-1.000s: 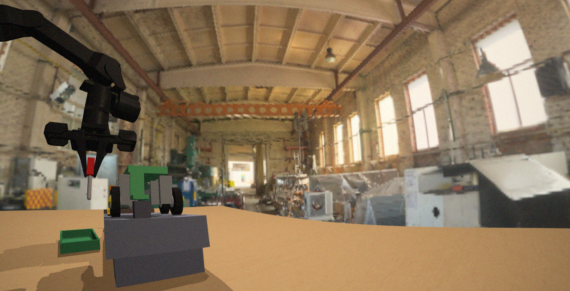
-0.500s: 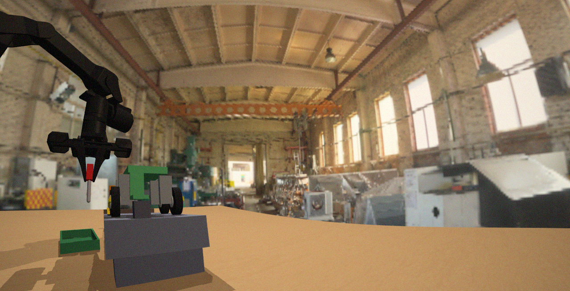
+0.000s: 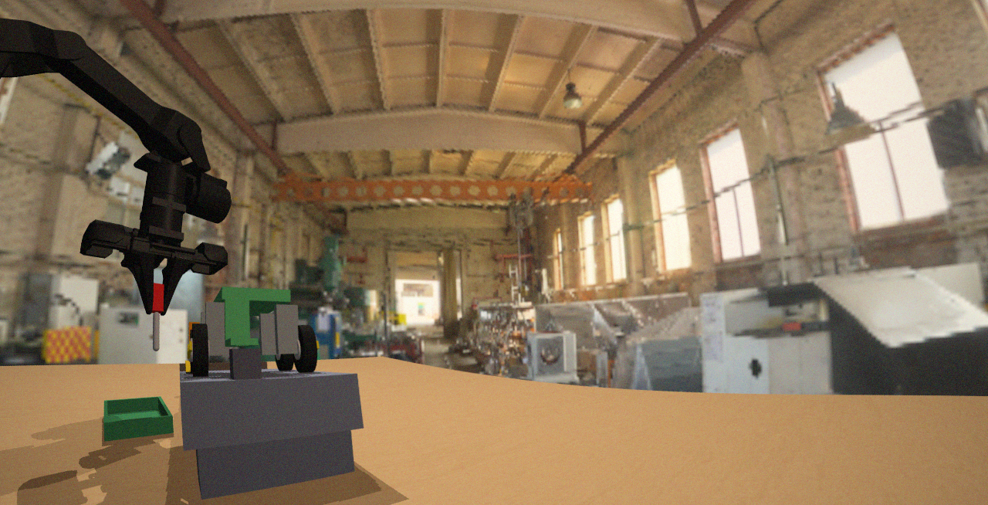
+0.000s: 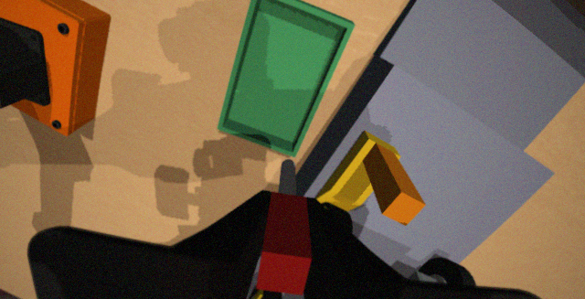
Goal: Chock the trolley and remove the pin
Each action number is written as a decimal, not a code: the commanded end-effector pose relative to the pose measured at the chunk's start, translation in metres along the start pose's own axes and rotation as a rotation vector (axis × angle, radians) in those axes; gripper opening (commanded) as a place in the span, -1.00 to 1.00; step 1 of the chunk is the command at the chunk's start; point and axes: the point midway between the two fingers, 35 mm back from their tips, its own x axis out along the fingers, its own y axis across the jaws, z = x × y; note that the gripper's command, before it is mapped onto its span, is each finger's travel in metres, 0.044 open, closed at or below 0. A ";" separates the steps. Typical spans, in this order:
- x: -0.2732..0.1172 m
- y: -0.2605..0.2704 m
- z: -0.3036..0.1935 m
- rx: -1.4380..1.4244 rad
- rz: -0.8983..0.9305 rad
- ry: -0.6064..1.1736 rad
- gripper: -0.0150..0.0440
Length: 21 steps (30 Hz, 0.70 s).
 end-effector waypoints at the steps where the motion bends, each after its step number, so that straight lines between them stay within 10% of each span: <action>1: 0.000 0.001 0.000 -0.104 -0.017 -0.019 -0.49; 21: 0.000 0.003 -0.004 -0.712 -0.101 -0.087 -0.49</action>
